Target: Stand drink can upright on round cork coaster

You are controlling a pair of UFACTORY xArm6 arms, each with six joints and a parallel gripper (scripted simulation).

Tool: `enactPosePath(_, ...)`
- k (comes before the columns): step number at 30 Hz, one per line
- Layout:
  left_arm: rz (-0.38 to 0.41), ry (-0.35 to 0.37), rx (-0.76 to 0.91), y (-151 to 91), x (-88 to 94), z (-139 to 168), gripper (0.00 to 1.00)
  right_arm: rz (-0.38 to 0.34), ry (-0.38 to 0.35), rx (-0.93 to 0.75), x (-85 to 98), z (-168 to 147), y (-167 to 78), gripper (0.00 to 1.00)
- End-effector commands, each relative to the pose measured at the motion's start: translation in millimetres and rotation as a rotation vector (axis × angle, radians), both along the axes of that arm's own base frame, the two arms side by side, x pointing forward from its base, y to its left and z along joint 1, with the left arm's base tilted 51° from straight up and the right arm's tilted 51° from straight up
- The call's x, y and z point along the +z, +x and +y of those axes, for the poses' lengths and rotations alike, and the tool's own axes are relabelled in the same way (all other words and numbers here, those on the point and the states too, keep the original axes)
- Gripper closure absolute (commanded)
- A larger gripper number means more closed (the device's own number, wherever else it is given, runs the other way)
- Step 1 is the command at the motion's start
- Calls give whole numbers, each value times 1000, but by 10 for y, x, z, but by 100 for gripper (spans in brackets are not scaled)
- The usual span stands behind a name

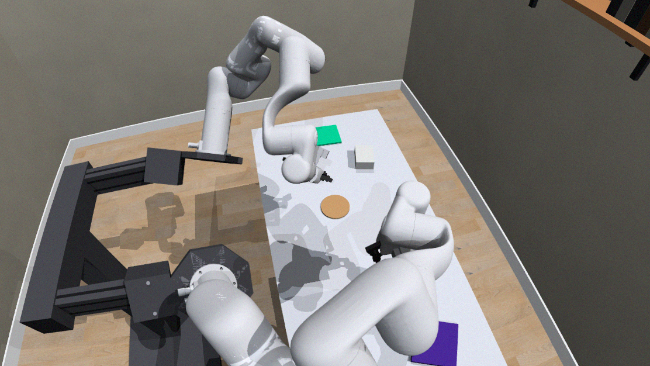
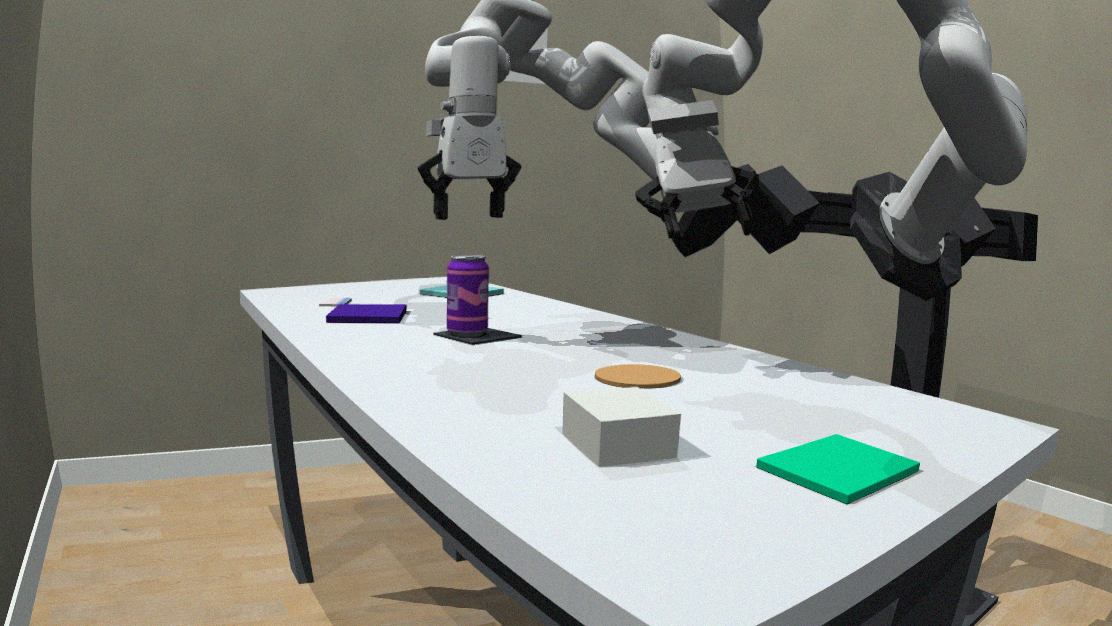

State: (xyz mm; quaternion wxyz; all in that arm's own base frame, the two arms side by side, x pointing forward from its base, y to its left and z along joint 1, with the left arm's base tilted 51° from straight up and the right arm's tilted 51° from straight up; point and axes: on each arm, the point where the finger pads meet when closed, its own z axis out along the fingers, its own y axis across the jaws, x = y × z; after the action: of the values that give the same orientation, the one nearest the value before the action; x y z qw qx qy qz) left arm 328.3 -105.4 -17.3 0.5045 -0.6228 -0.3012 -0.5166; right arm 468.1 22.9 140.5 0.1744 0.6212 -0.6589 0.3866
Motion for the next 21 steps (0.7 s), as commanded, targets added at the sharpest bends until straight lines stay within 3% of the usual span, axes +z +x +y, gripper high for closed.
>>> enactPosePath(1, 104, -71, 48, 24, 220, -203, 0, -11, 3, 10, -1, 10, 1, 0)
enactPosePath(3, 139, -96, 59, 28, 298, -268, 0, -12, 2, 10, -37, -34, 23, 0)
enactPosePath(6, 195, -137, 71, 32, 418, -364, 0, -15, -1, 10, -328, -368, 153, 0)
enactPosePath(8, 195, -137, 71, 32, 418, -364, 0, -15, -1, 10, -328, -368, 153, 0)
enactPosePath(12, 292, -210, 80, 33, 632, -527, 0, -15, -1, 10, -637, -723, 282, 0)
enactPosePath(21, 459, -341, 56, 13, 1019, -794, 0, -15, -1, 10, -643, -729, 284, 0)
